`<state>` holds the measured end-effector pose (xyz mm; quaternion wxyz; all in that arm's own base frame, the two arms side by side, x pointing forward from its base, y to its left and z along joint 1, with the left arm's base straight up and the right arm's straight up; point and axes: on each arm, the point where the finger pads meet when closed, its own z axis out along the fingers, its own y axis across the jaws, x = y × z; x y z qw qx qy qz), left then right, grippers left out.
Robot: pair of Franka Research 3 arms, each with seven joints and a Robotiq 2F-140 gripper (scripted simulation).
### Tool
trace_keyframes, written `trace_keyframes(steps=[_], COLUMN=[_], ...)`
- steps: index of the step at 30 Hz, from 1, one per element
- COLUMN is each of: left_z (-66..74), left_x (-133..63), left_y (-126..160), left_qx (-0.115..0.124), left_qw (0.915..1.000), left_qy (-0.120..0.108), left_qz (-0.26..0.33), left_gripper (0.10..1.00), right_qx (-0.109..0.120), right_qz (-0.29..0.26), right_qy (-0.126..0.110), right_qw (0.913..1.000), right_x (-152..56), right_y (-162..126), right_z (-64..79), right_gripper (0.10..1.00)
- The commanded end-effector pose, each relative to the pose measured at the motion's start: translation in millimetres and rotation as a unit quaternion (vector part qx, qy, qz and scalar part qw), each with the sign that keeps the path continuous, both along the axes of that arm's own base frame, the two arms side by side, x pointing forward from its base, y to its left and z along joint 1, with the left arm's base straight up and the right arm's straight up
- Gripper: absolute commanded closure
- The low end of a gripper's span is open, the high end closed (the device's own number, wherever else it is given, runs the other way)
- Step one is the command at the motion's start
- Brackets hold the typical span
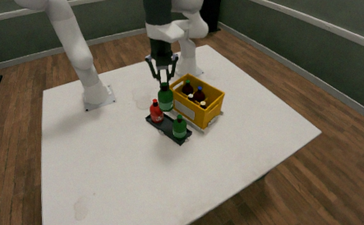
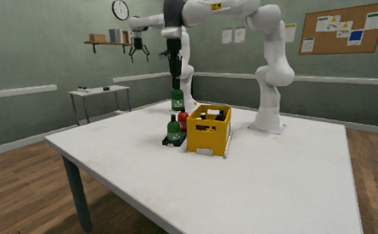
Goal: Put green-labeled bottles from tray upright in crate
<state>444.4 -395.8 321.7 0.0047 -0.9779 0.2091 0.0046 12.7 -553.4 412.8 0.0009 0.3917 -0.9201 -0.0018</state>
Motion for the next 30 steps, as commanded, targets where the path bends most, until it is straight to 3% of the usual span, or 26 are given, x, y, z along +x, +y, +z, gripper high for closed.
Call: trace_keyframes(steps=[1,16,30], left_z=[7.2,8.7,23.5], left_x=[-0.3,-0.4,-0.8], left_y=[-3,-3,-3], left_qx=[-0.006,-0.006,-0.006], left_qw=[1.0000,1.0000,1.0000], left_qy=[-0.004,-0.004,-0.004], left_qz=[0.000,0.000,0.000], left_gripper=[0.999,0.999,0.999], right_qx=[-0.001,-0.001,-0.001], right_qz=[0.002,0.002,0.002], right_qy=[-0.002,-0.002,-0.002], right_qw=[1.0000,1.0000,1.0000], right_x=[0,0,0], right_y=[-1,-1,-1], right_z=[0.2,0.2,0.2], right_gripper=[0.098,0.098,0.098])
